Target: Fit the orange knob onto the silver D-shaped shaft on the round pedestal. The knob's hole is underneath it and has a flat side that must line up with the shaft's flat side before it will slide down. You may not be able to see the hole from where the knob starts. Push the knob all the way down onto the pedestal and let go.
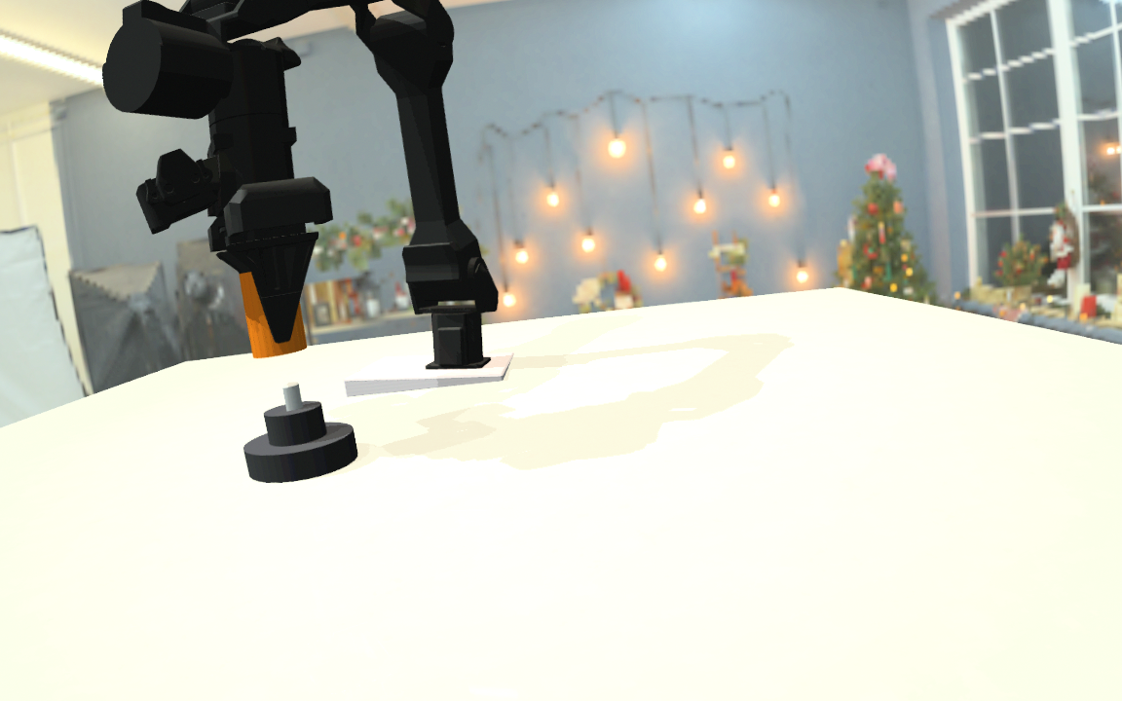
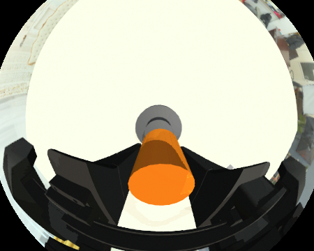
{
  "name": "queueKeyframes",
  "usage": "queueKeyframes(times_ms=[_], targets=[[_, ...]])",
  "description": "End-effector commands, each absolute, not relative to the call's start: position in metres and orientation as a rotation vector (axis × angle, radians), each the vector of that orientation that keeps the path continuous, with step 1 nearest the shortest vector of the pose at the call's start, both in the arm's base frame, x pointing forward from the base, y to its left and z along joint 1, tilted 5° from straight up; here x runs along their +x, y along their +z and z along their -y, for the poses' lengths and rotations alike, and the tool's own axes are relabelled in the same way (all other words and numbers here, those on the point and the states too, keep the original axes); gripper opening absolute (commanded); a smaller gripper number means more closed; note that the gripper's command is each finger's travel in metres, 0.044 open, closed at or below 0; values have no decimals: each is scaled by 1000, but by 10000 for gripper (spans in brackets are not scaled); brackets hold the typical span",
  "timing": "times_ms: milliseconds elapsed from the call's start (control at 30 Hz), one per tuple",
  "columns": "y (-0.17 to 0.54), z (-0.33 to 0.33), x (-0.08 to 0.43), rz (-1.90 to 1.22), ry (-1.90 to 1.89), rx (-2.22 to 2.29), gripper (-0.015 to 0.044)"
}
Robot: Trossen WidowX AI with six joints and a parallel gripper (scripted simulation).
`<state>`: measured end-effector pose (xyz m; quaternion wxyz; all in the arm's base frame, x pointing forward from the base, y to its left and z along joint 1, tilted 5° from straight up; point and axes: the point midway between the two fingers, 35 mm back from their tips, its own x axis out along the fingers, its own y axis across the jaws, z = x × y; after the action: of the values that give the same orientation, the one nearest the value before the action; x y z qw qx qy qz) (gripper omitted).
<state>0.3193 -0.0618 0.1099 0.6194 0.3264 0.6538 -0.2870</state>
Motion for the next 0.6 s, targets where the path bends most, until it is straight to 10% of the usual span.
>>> queueKeyframes(times_ms=[0, 567], targets=[[112, 62, 322, -1514, -590, 681, 0], [86, 58, 322, -1515, -587, 678, 0]])
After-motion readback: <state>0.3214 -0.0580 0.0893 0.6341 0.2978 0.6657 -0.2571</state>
